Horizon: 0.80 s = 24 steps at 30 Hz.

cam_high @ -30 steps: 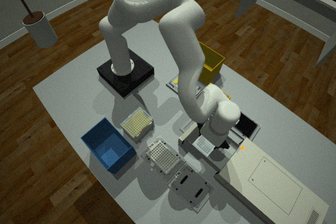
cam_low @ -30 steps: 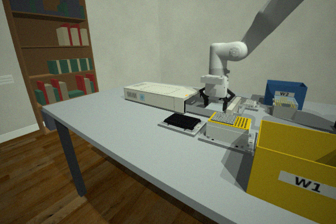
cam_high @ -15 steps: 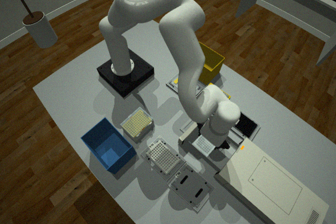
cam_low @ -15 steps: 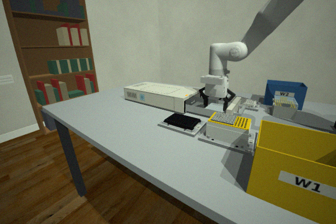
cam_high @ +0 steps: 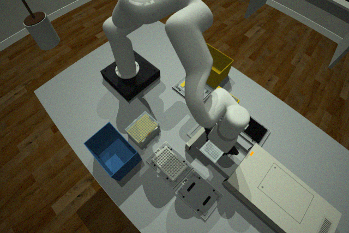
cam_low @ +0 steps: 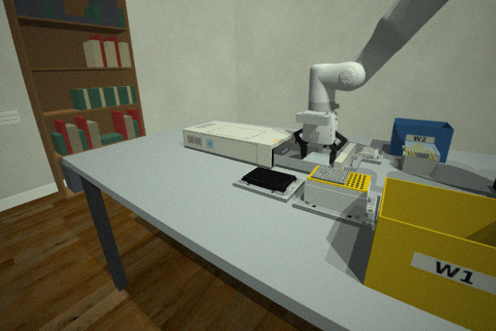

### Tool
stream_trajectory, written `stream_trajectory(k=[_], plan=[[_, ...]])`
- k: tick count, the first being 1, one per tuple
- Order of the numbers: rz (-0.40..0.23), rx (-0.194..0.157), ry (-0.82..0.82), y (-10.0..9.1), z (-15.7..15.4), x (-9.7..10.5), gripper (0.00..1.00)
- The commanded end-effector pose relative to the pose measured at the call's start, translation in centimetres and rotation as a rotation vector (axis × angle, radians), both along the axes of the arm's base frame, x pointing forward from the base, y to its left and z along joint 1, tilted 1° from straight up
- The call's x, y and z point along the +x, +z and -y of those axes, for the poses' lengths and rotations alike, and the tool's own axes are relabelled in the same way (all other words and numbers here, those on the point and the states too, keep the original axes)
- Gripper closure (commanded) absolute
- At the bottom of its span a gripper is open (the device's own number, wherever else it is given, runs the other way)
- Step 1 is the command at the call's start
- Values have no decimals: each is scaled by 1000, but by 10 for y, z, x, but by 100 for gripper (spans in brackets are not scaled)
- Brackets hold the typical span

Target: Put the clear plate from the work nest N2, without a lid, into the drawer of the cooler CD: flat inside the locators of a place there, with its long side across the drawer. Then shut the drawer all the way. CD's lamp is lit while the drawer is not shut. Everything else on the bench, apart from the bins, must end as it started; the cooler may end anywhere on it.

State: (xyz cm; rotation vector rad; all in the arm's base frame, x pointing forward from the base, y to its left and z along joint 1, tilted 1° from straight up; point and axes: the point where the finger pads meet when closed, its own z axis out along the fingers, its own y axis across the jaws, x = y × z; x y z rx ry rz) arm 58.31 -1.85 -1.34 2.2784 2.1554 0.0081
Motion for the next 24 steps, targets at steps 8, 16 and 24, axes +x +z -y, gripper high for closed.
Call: stream_trajectory(k=[8,16,24], plan=[[4,15,0,2,0,1,0],[4,15,0,5,0,1,0],[4,15,0,15,0,1,0]])
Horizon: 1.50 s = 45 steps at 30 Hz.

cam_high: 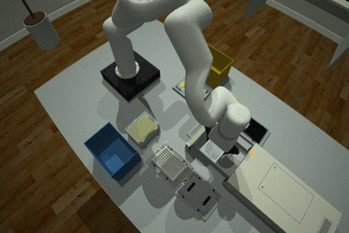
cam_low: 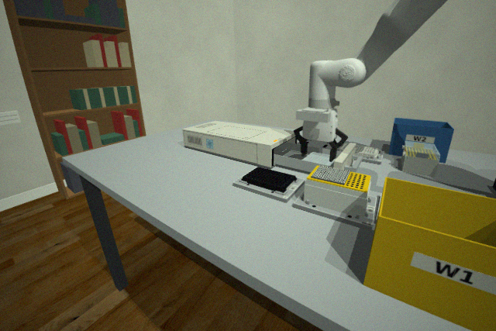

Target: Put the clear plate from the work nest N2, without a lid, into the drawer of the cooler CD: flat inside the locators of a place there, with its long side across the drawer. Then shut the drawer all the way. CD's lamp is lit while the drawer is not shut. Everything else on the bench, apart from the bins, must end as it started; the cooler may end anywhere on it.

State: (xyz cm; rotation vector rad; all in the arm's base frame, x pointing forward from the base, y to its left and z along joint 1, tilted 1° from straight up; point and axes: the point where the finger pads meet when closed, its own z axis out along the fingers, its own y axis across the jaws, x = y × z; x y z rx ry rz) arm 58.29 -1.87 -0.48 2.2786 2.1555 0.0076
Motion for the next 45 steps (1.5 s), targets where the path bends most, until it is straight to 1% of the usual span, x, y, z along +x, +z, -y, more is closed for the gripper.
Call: stream_trajectory(k=[1,28,30,45], plan=[[5,15,0,8,0,1,0],[5,15,0,50,1,1,0],[5,15,0,50,1,1,0],[5,15,0,75,1,1,0]])
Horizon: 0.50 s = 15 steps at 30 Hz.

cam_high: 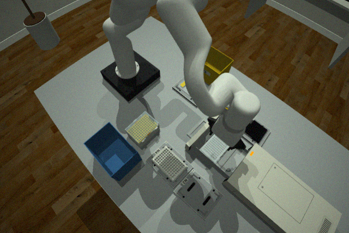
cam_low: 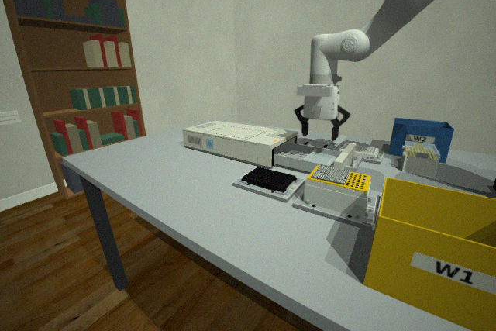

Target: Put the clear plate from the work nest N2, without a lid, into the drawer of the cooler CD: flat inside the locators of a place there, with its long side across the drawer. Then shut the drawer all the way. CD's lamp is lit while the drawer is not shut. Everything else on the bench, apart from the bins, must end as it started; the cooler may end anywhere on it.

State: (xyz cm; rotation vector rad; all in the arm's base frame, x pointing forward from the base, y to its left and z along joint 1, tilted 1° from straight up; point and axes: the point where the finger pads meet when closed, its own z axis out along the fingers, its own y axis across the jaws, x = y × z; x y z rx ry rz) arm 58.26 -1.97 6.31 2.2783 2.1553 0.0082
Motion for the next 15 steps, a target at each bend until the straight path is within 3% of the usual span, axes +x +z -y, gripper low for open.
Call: stream_trajectory(k=[1,15], plan=[[4,15,0,7,0,1,0],[4,15,0,29,0,1,0]])
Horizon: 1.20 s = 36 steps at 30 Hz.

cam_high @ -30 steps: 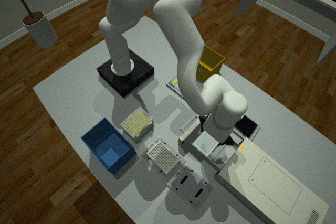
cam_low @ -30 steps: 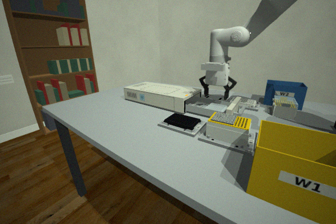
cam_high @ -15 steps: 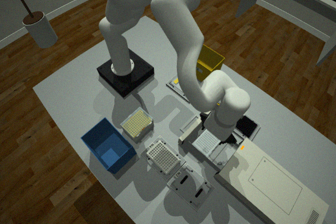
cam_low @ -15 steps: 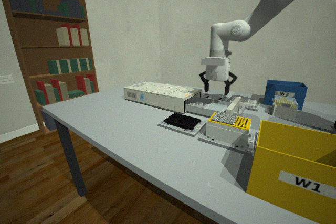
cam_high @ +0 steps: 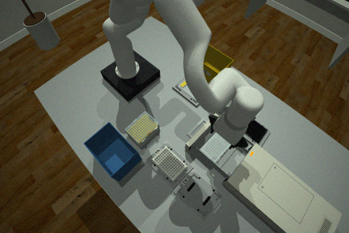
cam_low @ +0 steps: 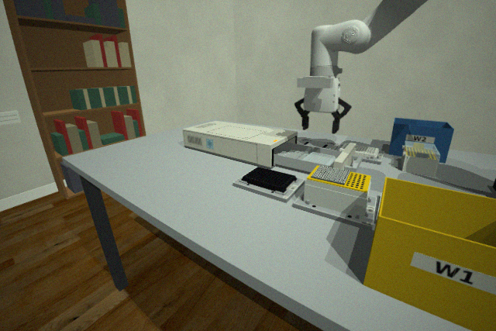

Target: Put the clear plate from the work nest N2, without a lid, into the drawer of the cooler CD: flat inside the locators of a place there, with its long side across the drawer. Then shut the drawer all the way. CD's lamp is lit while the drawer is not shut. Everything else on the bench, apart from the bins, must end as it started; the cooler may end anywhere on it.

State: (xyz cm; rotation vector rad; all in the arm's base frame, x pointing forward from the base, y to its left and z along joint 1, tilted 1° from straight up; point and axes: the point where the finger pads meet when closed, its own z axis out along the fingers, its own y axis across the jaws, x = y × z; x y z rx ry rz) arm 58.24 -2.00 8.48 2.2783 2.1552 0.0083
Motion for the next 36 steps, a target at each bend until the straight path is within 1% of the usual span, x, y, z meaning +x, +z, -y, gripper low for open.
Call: stream_trajectory(k=[1,4,16,23,24,36], plan=[[4,15,0,9,0,1,0],[4,15,0,10,0,1,0],[4,15,0,30,0,1,0],[4,15,0,30,0,1,0],[4,15,0,29,0,-4,100],[4,15,0,20,-3,-63,100]])
